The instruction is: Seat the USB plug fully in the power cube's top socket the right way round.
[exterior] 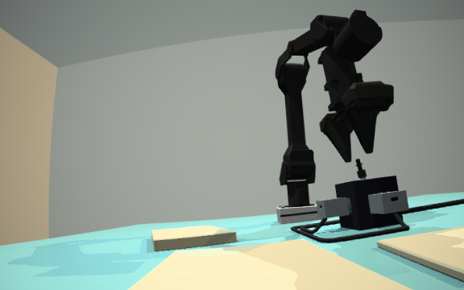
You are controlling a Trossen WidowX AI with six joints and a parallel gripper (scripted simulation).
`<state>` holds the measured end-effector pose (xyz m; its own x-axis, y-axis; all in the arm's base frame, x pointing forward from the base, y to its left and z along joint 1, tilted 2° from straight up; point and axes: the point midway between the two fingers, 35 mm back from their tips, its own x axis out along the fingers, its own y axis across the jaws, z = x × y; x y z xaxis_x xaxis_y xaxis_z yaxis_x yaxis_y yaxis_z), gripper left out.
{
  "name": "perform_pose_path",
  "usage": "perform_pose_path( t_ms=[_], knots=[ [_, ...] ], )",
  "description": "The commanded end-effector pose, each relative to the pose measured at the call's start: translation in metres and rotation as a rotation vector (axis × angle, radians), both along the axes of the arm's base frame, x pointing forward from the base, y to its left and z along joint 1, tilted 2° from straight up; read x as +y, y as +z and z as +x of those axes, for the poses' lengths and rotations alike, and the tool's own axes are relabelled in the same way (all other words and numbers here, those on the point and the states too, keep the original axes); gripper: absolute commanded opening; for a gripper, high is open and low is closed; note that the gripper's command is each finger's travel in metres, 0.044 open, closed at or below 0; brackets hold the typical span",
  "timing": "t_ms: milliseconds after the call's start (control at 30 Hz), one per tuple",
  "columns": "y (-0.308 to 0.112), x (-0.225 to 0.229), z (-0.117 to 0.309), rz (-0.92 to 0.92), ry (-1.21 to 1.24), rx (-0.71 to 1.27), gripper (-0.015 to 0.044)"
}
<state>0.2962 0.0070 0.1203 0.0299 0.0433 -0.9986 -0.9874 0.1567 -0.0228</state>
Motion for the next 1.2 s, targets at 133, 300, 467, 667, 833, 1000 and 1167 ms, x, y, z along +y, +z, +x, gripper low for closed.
perform_pose_path(
  t_ms=[133,300,467,667,833,1000,1167],
  knots=[
    [-0.0085,-0.0005,-0.0004,-0.005,-0.004,0.003,0.0440],
    [-0.0069,0.0002,-0.0001,0.000,0.000,0.001,0.0387],
    [-0.0069,0.0002,-0.0001,0.000,0.000,0.001,0.0256],
    [-0.0069,0.0002,-0.0001,0.000,0.000,0.001,0.0099],
    [-0.0069,0.0002,-0.0001,0.000,0.000,0.001,0.0007],
    [-0.0069,0.0002,-0.0001,0.000,0.000,0.001,0.0000],
    [-0.0069,0.0002,-0.0001,0.000,0.000,0.001,0.0000]
  ],
)
